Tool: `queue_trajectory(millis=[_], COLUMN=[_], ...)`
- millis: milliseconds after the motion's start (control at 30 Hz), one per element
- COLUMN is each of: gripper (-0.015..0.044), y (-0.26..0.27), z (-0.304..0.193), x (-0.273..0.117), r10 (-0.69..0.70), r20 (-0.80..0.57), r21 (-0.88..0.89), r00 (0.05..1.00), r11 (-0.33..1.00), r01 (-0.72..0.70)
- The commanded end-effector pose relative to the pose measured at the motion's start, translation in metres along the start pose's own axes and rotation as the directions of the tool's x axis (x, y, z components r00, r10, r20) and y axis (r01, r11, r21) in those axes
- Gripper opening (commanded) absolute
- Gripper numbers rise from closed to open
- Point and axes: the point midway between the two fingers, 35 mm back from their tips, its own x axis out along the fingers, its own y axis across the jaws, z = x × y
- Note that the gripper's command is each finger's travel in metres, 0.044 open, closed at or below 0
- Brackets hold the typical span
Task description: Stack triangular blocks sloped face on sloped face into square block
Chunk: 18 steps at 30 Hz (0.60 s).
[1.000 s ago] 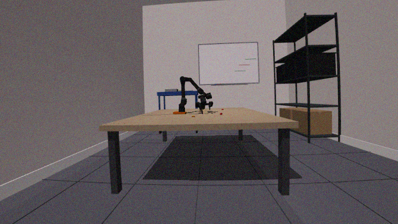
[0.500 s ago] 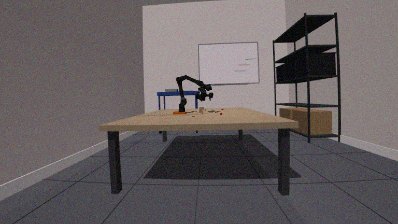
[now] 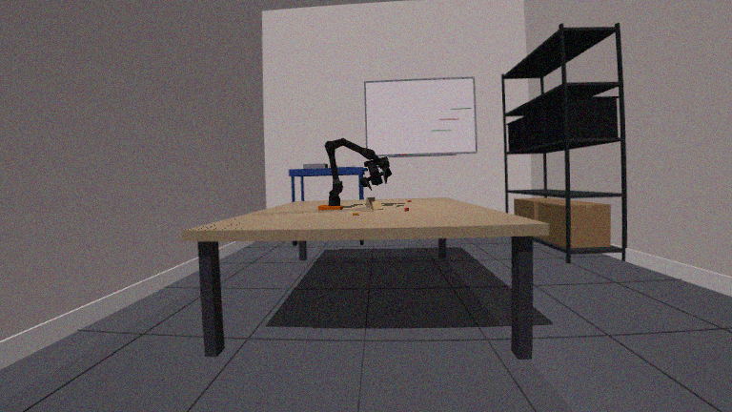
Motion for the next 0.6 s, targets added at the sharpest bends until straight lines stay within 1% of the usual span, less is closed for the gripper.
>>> queue_trajectory(millis=[0, 100, 233, 400, 567], gripper=[0.0440, 0.0440, 0.0440, 0.0440, 0.0440], y=[0.010, 0.015, 0.022, 0.029, 0.035], z=[0.019, 0.027, 0.038, 0.046, 0.054], x=[-0.006, -0.009, -0.014, -0.018, -0.022], r10=[0.017, 0.022, 0.028, 0.032, 0.036], r20=[0.014, 0.019, 0.023, 0.025, 0.024], r21=[0.450, 0.650, 0.856, 0.955, 0.998], r00=[1.000, 1.000, 0.999, 0.999, 0.999], r11=[0.893, 0.759, 0.515, 0.293, 0.056], r01=[-0.021, -0.029, -0.034, -0.033, -0.026])
